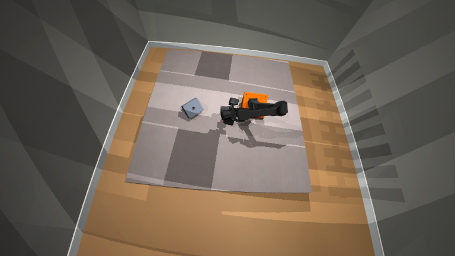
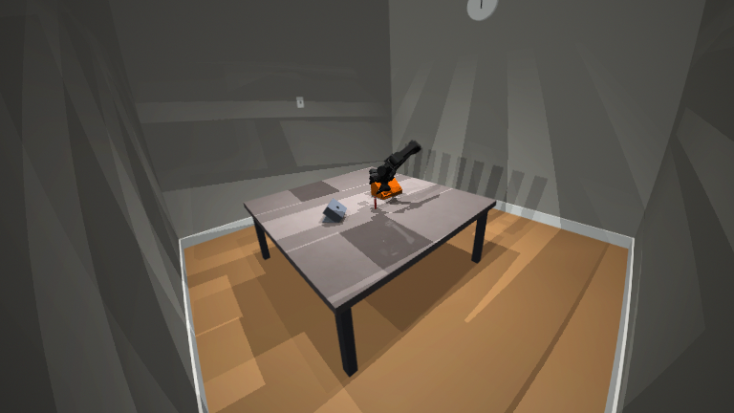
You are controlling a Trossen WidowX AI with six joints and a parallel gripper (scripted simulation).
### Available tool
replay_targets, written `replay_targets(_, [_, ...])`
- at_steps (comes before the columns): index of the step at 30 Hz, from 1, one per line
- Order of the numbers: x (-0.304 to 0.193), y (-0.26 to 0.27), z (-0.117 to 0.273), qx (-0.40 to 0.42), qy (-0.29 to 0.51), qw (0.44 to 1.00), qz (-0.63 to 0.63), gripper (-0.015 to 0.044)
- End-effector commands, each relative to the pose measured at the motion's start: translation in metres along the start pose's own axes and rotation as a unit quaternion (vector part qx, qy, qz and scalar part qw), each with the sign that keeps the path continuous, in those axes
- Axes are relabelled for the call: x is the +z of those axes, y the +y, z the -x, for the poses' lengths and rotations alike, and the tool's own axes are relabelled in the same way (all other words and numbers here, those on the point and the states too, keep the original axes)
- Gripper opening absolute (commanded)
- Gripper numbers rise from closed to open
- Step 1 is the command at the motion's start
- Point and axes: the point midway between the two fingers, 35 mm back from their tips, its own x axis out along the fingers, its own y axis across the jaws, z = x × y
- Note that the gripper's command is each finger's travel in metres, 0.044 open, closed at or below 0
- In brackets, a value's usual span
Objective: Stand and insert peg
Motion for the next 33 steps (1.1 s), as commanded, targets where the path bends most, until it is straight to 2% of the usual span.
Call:
replay_targets(1, [-0.001, 0.004, -0.002, 0.034, 0.057, 0.998, -0.005, 0.044])
replay_targets(10, [0.007, 0.012, 0.0, 0.134, 0.146, 0.979, -0.043, 0.044])
replay_targets(18, [0.026, 0.017, 0.006, 0.234, 0.182, 0.951, -0.089, 0.044])
replay_targets(33, [0.023, 0.023, -0.003, 0.237, 0.181, 0.951, -0.085, 0.044])
